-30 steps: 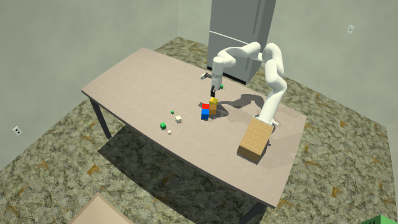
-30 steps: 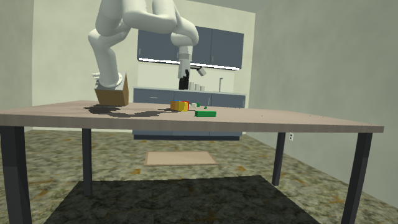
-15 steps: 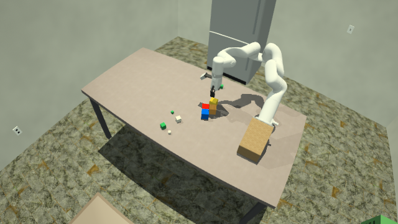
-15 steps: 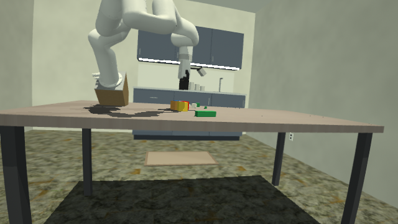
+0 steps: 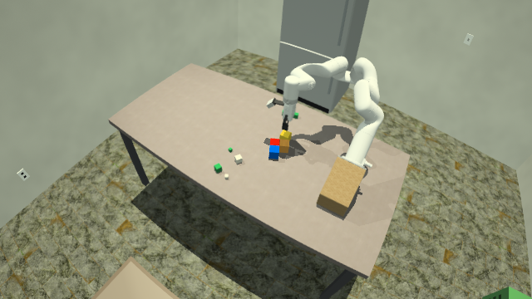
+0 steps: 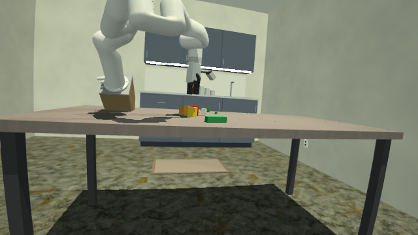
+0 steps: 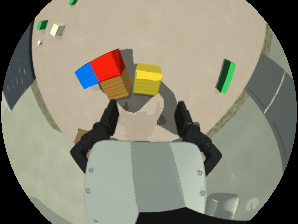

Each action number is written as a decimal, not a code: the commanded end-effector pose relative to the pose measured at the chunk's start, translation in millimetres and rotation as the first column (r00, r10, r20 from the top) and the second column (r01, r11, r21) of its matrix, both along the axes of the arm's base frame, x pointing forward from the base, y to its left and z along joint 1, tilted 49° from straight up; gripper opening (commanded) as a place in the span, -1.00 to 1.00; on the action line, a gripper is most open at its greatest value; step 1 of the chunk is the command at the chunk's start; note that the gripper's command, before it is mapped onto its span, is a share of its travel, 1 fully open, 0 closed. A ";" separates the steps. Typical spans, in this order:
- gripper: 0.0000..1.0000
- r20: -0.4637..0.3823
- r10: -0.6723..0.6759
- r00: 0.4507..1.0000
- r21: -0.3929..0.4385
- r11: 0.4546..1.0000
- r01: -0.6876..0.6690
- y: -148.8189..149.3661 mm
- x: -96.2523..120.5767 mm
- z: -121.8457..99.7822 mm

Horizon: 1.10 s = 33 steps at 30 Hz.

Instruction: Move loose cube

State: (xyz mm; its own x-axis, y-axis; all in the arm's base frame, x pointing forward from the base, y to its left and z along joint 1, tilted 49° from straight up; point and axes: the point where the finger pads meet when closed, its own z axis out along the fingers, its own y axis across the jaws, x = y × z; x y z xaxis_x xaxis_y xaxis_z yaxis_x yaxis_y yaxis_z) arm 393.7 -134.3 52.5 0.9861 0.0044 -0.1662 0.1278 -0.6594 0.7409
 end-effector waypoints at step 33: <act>0.64 -0.682 0.719 0.134 0.536 0.616 -0.577 1.2 -0.4 -1.3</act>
